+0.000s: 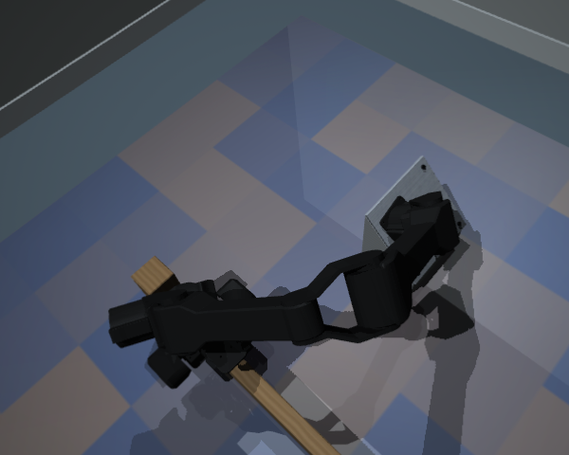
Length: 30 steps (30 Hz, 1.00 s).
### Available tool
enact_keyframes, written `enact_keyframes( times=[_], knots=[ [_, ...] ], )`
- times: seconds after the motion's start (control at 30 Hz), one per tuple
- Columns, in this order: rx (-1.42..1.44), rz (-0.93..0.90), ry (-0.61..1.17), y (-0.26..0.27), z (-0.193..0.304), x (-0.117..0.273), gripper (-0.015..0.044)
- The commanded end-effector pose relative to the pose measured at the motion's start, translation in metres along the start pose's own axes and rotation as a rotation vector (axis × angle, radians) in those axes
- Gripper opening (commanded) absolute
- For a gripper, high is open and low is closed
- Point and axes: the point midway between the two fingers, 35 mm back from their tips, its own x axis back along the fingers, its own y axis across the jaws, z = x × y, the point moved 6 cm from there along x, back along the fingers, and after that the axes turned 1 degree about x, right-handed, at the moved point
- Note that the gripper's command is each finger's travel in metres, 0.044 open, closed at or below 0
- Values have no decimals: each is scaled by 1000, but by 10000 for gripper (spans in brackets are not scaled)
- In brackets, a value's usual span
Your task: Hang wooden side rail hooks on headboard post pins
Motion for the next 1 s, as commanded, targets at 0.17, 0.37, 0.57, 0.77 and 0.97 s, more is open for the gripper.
enact_keyframes(
  times=[0.17,0.37,0.57,0.77,0.97],
  knots=[
    [-5,11,4,1,5,4,0],
    [-5,11,4,0,5,4,0],
    [-5,11,4,0,6,4,0],
    [-5,11,4,1,7,5,0],
    [-5,11,4,1,7,4,0]
  ],
)
